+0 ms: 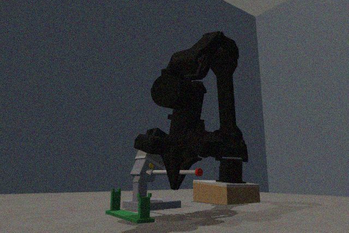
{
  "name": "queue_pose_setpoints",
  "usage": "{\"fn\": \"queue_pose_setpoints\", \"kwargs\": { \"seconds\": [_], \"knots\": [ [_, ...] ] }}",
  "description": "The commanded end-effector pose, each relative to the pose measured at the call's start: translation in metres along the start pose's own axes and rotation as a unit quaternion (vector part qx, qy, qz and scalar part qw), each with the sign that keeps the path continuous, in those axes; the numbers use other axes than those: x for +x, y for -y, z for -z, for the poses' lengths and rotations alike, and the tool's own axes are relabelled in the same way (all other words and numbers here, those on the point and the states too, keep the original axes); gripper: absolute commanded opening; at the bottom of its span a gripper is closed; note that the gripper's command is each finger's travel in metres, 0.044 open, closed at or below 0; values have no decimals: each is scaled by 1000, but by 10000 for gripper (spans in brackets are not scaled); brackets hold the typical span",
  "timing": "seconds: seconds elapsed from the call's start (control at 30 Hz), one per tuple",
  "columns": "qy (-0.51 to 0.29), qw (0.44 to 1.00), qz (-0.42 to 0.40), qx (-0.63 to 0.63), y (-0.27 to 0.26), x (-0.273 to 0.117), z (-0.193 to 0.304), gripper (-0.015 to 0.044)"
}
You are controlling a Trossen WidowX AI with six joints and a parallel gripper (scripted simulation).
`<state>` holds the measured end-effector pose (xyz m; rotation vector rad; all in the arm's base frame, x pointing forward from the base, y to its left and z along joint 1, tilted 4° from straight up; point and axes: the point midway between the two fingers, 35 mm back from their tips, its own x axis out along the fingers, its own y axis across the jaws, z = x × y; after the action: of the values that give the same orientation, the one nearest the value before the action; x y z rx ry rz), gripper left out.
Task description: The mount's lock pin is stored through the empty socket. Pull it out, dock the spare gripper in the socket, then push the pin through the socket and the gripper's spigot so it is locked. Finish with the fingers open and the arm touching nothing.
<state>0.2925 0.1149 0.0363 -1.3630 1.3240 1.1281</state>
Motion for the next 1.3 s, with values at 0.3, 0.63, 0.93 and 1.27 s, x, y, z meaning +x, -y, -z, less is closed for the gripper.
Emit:
{"fn": "queue_pose_setpoints", "kwargs": {
  "seconds": [0.3,0.63,0.93,1.27],
  "knots": [
    [2,1000,1,2,0,1,9,0],
    [2,1000,2,3,1,2,15,0],
    [2,1000,2,3,1,4,20,0],
    [3,1000,3,3,1,5,27,0]
  ]
}}
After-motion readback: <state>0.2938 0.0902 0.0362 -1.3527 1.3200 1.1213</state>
